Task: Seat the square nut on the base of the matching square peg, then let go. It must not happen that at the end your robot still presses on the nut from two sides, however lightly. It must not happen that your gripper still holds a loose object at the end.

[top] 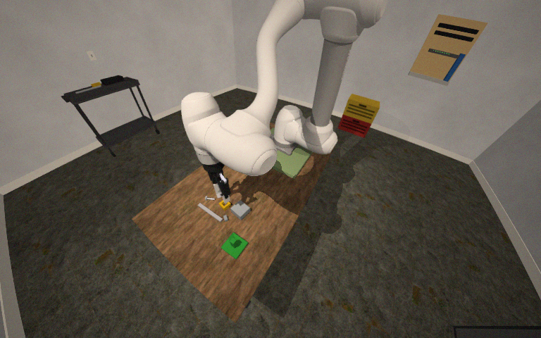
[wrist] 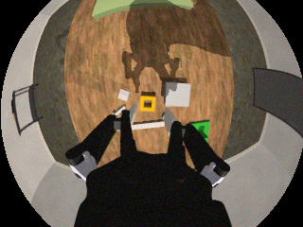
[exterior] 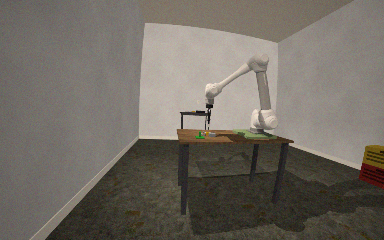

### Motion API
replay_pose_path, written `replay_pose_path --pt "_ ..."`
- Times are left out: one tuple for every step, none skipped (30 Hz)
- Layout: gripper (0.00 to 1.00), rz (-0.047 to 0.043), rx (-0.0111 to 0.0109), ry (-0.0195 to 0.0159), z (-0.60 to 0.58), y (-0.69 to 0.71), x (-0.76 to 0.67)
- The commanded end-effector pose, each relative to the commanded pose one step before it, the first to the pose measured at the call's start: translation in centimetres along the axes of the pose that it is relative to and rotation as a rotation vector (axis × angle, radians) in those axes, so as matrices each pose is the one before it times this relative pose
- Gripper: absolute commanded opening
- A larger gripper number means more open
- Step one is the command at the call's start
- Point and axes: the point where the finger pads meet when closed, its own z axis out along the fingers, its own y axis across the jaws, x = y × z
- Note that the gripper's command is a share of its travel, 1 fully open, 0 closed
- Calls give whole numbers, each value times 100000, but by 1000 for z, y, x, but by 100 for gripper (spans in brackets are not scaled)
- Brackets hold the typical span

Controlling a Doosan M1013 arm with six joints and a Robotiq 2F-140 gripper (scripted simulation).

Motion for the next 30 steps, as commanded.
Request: replay_pose_path --pt "40 -3415 -648 -373 110 -444 117" --pt "40 -795 -28 -101 30 -110 36" --pt "40 -639 -21 -81 24 -88 30" --pt "40 -495 -16 -63 18 -68 23" --pt "40 -365 -11 -47 14 -50 18" --pt "40 -252 -8 -32 9 -34 12" --pt "40 -158 -5 -20 6 -21 8" --pt "40 -83 -2 -11 3 -11 4" --pt "40 -32 -1 -4 1 -4 2" --pt "40 -5 0 -1 0 -1 0" --pt "40 0 0 0 0 0 0" --pt "40 0 0 0 0 0 0" --pt "40 0 0 0 0 0 0" --pt "40 0 0 0 0 0 0" --pt "40 0 0 0 0 0 0" --pt "40 0 0 0 0 0 0" --pt "40 0 0 0 0 0 0" --pt "40 0 0 0 0 0 0" --pt "40 0 0 0 0 0 0" --pt "40 0 0 0 0 0 0" --pt "40 0 0 0 5 0 0" --pt "40 0 -1 0 32 0 -2" --pt "40 -1 -1 0 80 1 -5" --pt "40 -1 -3 0 142 1 -9" --pt "40 -1 -4 0 213 2 -13" --pt "40 -2 -5 0 287 2 -17" --pt "40 -2 -5 1 360 2 -19" --pt "40 -2 -5 1 429 2 -20" --pt "40 -2 -5 1 488 2 -19" --pt "40 -2 -4 1 537 2 -16"
